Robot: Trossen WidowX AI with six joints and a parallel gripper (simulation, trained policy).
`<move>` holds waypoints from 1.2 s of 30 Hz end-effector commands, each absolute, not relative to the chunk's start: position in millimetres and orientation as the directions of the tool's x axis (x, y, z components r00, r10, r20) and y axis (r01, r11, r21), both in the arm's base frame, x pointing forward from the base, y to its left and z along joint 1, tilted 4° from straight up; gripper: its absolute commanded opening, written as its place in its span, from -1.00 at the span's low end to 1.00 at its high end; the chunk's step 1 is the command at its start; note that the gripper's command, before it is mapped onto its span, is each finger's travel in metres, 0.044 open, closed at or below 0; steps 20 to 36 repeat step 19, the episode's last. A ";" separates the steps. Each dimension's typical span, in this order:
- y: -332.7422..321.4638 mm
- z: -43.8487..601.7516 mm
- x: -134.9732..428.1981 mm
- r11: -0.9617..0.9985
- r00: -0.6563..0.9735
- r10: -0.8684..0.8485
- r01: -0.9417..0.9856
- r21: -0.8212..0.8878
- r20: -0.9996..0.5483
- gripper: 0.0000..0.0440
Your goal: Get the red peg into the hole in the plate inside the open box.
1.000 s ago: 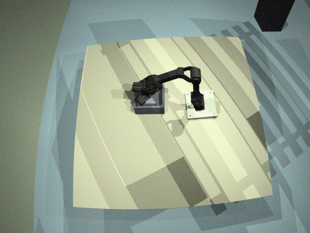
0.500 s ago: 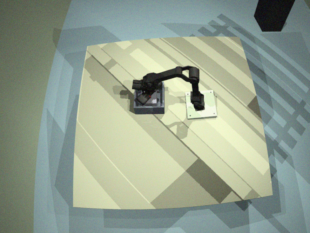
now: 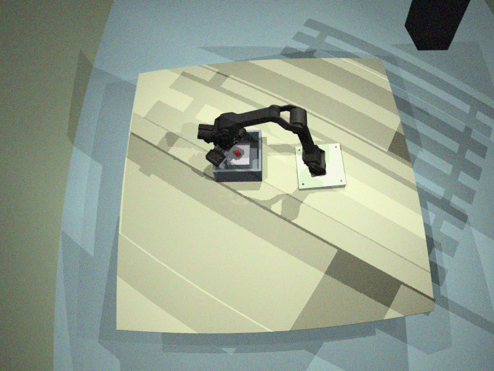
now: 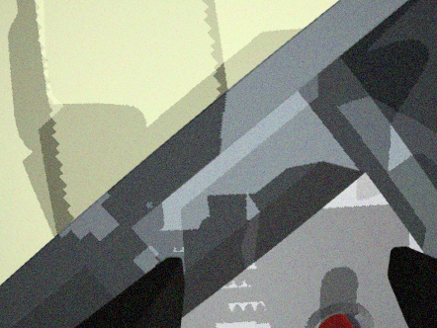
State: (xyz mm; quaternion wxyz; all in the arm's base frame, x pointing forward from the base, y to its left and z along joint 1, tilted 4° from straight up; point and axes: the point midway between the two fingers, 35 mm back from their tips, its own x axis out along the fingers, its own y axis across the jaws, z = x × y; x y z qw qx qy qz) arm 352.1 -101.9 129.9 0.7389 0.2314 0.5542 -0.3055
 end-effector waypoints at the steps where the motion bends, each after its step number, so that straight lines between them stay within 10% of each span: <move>1: -98.4 133.1 360.1 0.707 0.181 -0.169 0.707 0.009 -0.969 0.56; 5: -93.0 141.4 368.9 0.705 0.173 -0.141 0.709 0.023 -0.975 1.00; 36: -64.3 176.5 404.4 0.736 0.253 -0.041 0.662 0.142 -0.967 1.00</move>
